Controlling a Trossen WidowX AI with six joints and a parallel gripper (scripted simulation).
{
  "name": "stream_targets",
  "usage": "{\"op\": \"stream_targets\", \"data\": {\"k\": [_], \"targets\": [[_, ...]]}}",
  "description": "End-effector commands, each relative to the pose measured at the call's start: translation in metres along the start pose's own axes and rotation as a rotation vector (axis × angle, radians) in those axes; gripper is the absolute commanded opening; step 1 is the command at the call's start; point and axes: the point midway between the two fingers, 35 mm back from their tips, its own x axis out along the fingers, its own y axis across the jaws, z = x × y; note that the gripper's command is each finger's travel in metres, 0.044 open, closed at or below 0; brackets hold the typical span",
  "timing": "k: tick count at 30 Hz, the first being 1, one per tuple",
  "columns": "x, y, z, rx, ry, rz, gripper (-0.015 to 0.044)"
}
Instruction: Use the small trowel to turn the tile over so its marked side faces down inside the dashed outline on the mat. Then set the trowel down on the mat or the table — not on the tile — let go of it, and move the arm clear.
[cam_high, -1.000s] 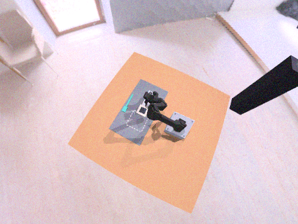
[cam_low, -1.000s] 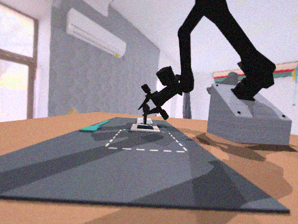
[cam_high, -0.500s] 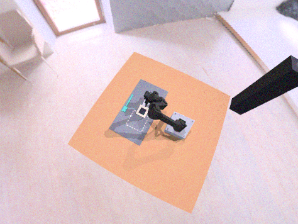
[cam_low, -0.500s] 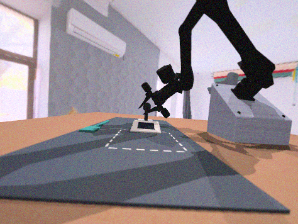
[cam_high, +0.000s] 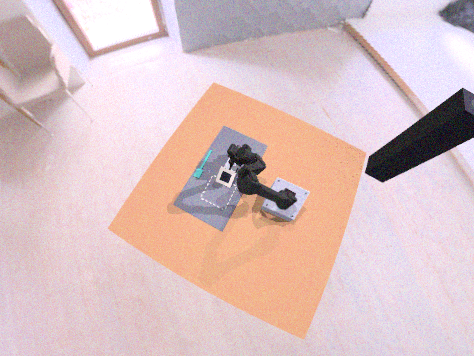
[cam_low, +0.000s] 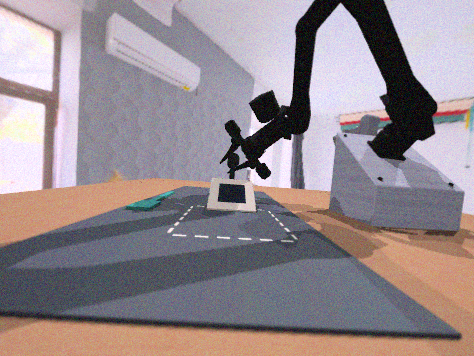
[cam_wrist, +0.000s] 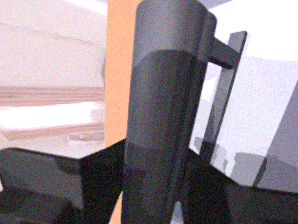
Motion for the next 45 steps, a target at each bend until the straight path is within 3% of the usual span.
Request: {"op": "stream_targets", "data": {"k": [1,45], "targets": [[-0.006,0.008,-0.006,-0.007,0.002,0.011,0.0],[-0.014,0.018,-0.067,-0.005,0.002,0.009,0.0]]}}
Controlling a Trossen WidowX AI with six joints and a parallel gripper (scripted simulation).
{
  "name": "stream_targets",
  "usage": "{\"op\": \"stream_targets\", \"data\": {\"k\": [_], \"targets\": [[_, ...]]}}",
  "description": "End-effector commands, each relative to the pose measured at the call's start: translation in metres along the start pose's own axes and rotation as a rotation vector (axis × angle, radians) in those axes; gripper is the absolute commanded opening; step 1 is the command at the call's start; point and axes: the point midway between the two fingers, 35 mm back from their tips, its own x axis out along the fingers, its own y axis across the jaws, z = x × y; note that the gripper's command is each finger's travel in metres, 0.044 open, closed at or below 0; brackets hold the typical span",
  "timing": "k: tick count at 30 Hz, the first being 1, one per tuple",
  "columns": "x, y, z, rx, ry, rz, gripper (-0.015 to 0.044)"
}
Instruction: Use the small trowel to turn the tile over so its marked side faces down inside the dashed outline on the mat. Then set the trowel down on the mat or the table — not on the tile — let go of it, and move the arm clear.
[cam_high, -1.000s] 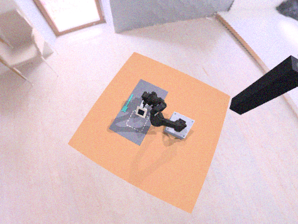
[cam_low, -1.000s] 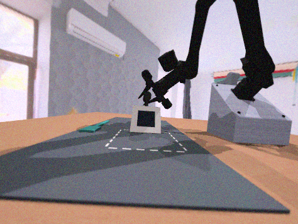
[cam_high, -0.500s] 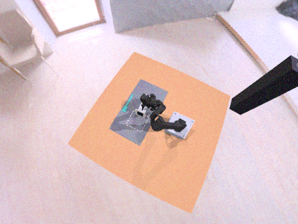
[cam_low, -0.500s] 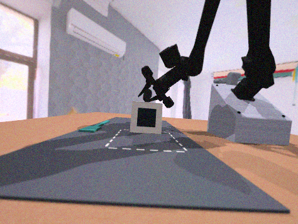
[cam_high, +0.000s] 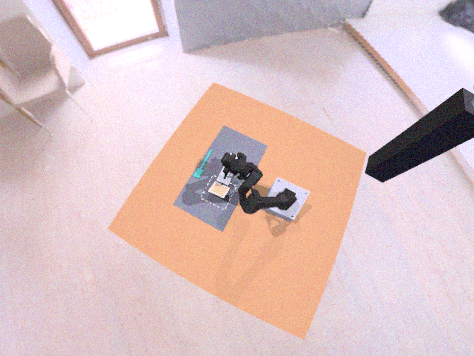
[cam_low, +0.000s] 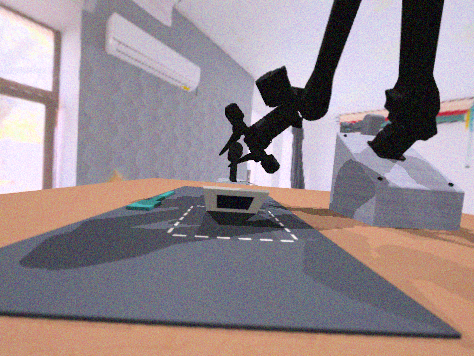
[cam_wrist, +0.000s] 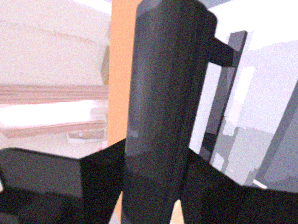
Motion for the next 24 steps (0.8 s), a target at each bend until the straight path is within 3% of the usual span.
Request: {"op": "stream_targets", "data": {"k": [1,16,24], "targets": [[-0.003,0.007,0.008,-0.001,-0.011,0.014,0.0],[-0.021,0.026,0.058,-0.004,-0.011,0.016,0.0],[-0.022,0.027,0.06,-0.004,-0.01,0.017,0.0]]}}
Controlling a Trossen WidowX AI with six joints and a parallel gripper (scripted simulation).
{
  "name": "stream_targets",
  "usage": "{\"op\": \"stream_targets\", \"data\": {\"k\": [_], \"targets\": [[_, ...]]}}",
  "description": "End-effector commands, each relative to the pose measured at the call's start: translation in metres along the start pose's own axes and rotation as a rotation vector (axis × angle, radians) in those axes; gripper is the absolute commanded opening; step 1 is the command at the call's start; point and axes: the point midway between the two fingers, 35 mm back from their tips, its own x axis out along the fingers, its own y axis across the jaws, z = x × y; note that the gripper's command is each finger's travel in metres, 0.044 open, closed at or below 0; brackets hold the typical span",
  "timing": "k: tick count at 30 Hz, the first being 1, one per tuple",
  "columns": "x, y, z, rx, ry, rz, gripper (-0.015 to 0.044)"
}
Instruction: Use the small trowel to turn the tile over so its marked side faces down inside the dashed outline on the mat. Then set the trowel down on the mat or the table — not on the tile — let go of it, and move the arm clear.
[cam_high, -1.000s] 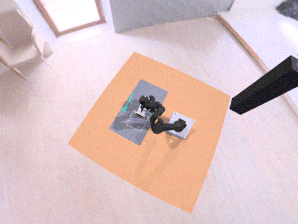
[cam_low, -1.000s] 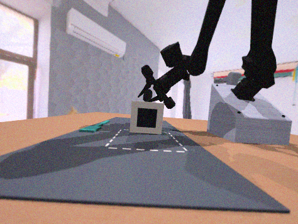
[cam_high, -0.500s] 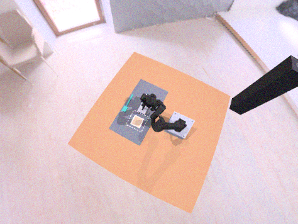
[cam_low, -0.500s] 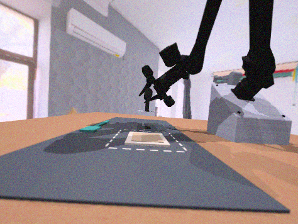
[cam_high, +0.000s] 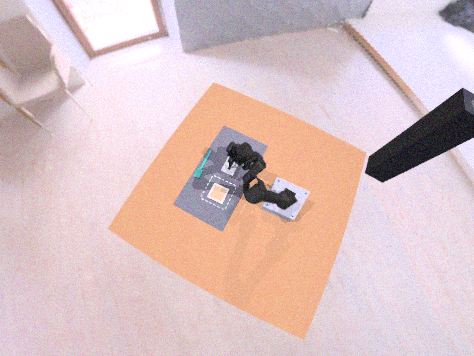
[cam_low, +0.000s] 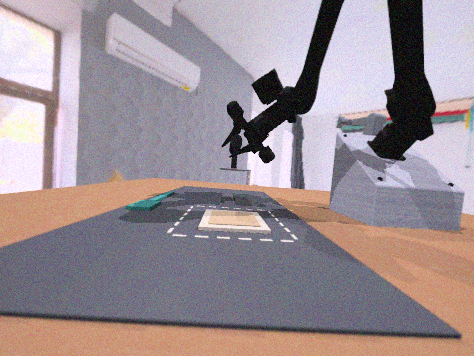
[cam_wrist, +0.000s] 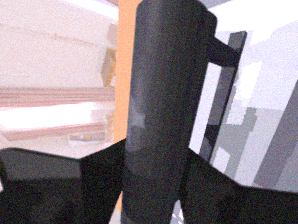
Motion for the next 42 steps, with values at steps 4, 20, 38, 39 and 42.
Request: {"op": "stream_targets", "data": {"k": [4,20,38,39,42], "targets": [[-0.001,0.0064,0.0024,-0.013,0.002,0.013,0.0],[-0.001,0.0064,0.0024,-0.013,0.002,0.013,0.0],[-0.0001,0.0024,0.0014,-0.003,0.001,0.003,0.0],[-0.0001,0.0023,0.0015,-0.003,0.001,0.003,0.0],[0.0014,0.0024,0.0041,0.015,-0.011,-0.001,0.0]]}}
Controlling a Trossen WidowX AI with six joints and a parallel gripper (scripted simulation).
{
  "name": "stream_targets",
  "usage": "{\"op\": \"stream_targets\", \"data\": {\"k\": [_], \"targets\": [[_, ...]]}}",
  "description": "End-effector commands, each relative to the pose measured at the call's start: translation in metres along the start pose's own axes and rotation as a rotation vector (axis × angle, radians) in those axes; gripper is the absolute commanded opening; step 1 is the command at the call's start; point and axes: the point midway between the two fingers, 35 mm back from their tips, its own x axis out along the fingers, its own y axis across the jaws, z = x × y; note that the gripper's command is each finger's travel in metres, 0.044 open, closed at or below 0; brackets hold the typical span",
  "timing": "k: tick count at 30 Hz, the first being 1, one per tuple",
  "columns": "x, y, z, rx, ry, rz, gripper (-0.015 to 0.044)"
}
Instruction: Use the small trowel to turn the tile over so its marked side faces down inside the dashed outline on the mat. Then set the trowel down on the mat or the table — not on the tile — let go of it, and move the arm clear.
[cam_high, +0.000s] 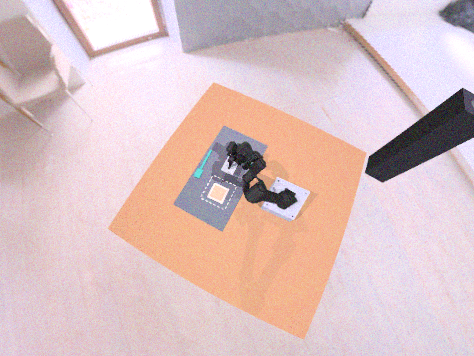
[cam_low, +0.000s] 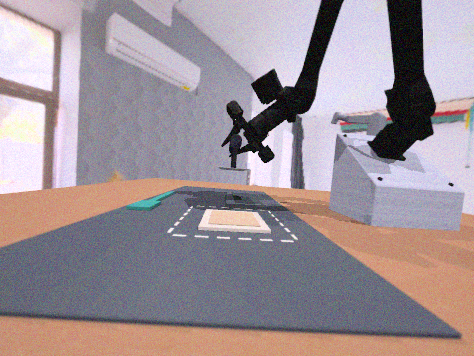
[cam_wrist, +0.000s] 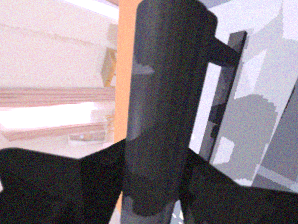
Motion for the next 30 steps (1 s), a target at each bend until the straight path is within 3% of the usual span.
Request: {"op": "stream_targets", "data": {"k": [1,30], "targets": [[0.003,0.001,0.005,0.036,-0.027,-0.005,0.0],[0.039,-0.018,0.105,0.684,-0.635,-0.075,0.0]]}}
